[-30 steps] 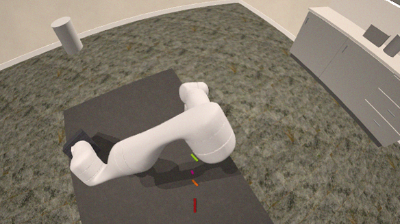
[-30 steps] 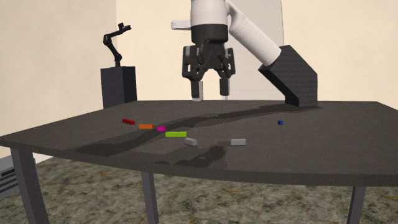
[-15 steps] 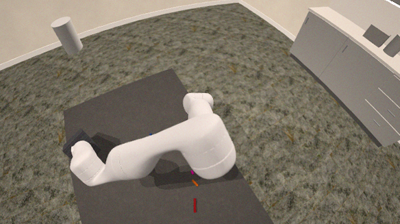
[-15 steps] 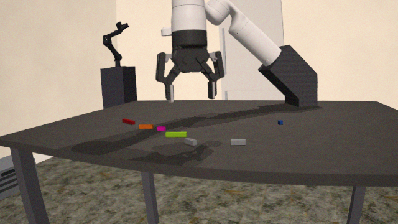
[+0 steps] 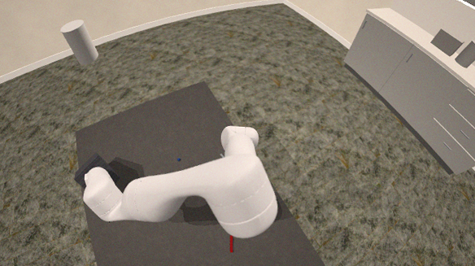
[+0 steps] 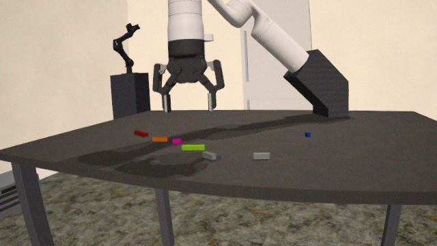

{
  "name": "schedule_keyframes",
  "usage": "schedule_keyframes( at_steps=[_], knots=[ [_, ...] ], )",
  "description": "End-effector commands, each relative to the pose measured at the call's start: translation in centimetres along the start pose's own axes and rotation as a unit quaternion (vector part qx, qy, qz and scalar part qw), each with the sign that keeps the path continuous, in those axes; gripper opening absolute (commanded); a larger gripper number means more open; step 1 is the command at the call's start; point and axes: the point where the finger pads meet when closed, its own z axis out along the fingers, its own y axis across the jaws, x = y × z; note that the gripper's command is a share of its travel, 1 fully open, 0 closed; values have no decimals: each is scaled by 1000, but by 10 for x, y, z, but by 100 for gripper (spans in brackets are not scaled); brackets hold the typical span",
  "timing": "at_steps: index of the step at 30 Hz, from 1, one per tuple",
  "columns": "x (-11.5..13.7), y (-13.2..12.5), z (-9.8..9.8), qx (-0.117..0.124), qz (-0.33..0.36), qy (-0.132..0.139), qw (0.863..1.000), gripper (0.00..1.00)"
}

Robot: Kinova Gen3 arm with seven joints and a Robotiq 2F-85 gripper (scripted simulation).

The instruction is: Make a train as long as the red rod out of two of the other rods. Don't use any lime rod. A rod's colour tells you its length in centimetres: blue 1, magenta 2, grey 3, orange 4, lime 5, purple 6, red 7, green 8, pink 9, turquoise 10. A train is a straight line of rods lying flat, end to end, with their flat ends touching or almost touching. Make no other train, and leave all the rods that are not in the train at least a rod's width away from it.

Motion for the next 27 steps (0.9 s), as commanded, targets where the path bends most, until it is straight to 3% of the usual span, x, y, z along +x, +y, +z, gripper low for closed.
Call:
schedule_keyframes(
  at_steps=[1, 6, 12, 14, 27],
  knots=[
    [5, -12, -2, 1, 48, -4, 999, 100],
    [17, -30, -1, 1, 156, -3, 988, 100],
    [32, -49, 0, 0, 278, -3, 961, 100],
    [32, -49, 0, 0, 278, -3, 961, 100],
    [62, -80, 1, -3, 493, -2, 870, 100]
  ],
)
